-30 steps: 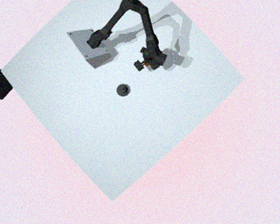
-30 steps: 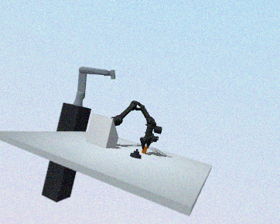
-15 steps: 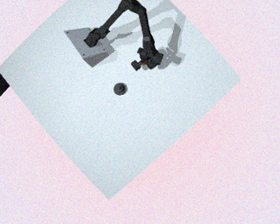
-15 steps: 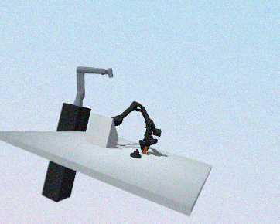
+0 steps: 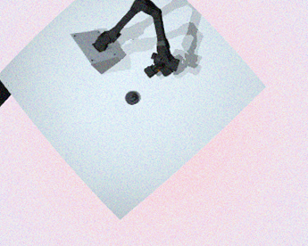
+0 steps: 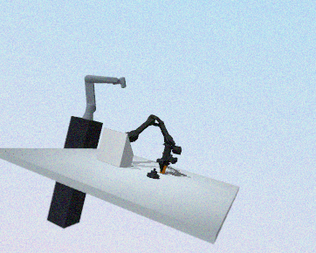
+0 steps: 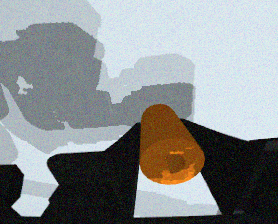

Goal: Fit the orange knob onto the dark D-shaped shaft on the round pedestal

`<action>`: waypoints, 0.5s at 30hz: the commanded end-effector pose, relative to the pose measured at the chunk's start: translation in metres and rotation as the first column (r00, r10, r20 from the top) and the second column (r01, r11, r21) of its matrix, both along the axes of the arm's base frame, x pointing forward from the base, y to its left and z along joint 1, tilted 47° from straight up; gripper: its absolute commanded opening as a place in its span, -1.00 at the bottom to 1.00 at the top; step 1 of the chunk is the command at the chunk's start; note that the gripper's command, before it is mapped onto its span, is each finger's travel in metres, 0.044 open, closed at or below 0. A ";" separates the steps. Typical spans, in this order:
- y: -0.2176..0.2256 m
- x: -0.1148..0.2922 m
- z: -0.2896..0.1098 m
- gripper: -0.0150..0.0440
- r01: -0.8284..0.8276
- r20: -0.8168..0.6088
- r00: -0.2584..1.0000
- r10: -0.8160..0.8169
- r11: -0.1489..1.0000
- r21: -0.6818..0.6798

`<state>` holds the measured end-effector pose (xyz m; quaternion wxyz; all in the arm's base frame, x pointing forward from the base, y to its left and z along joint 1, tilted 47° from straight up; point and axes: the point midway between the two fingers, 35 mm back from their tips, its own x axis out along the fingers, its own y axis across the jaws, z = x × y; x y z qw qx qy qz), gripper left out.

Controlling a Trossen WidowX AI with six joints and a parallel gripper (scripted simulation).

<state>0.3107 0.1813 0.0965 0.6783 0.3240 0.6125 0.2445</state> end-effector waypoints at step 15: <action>-0.053 0.003 0.039 -0.49 0.000 -0.004 1.000 0.000 1.000 -0.020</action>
